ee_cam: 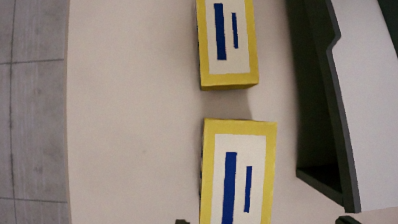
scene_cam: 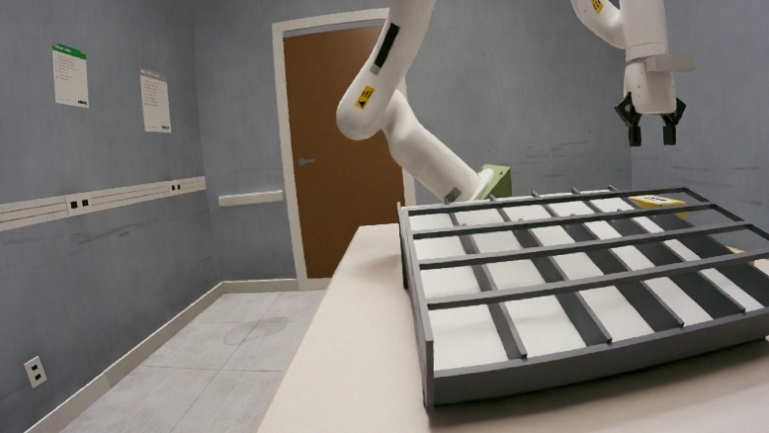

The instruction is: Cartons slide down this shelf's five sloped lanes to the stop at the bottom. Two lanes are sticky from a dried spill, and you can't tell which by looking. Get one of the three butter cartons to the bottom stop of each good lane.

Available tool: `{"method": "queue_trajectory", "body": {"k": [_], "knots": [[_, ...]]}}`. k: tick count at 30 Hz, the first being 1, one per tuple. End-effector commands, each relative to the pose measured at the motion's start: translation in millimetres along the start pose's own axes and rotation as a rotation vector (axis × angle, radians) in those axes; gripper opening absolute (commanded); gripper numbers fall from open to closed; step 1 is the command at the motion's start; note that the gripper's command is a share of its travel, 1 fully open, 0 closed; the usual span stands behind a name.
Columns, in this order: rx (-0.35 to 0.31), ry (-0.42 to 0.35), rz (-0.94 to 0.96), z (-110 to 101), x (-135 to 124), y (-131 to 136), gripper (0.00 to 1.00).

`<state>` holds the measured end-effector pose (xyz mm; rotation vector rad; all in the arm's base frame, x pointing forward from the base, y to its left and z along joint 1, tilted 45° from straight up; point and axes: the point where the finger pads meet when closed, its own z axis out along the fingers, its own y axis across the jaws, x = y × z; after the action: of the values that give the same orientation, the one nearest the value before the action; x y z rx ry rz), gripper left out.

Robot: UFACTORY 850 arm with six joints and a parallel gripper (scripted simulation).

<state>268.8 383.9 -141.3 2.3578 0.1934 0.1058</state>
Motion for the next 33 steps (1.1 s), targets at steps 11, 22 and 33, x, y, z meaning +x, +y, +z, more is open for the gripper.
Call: {"method": "queue_trajectory", "body": {"k": [11,22,33], "knots": [[0.002,0.001,0.001,34.8,0.4,-0.4,0.90],[0.002,0.000,0.000,58.0,0.1,-0.1,0.90],[0.002,0.000,0.000,102.0,0.6,-0.2,0.90]]}}
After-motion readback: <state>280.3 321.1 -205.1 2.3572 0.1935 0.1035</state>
